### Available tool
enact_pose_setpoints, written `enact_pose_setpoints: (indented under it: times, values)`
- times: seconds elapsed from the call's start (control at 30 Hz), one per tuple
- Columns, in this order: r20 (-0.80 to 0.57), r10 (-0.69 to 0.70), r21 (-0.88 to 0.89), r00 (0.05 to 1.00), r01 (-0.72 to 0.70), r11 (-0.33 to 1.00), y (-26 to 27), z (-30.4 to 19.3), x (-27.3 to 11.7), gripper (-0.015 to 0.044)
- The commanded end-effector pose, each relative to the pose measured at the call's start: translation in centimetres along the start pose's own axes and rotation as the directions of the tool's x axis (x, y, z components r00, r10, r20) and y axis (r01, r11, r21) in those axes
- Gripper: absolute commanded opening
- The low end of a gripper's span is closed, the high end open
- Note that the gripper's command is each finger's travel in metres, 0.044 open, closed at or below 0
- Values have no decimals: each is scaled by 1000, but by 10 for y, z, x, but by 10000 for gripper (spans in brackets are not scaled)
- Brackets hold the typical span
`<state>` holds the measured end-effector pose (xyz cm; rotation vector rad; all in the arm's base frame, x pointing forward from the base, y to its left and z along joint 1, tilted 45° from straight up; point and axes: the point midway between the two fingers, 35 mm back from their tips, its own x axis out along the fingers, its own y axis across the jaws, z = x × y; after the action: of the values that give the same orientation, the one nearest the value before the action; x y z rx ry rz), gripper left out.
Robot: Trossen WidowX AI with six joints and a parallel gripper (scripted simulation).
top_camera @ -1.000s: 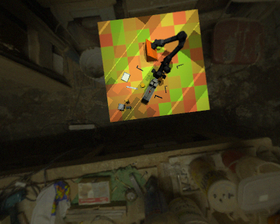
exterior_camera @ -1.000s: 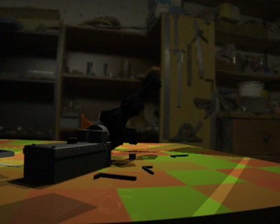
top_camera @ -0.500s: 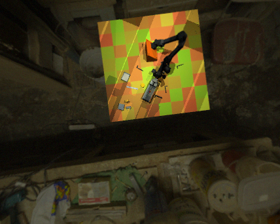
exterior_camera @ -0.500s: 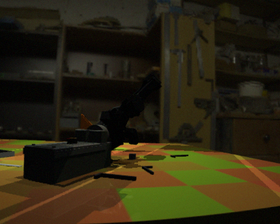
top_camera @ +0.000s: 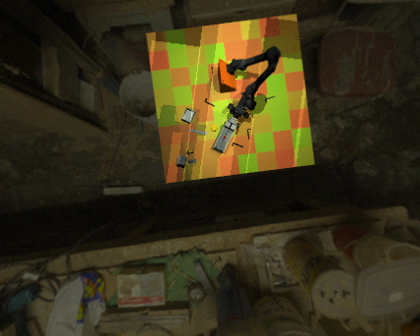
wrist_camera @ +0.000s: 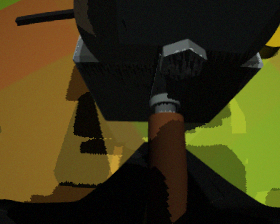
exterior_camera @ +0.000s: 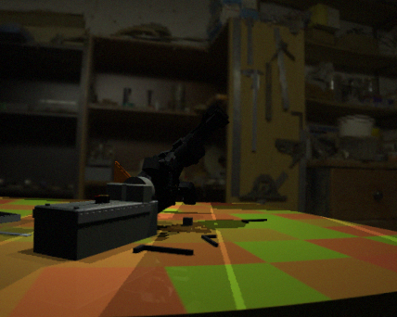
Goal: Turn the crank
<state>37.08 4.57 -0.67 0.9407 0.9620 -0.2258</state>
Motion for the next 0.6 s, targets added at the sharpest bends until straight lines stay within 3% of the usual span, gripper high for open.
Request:
enact_pose_setpoints:
  times: [0.0,0.57]
  values:
    - [-1,25,-9,1000,-25,1000,9,0,-1,0]
    - [-1,25,-9,1000,-25,1000,10,1,-1,0]
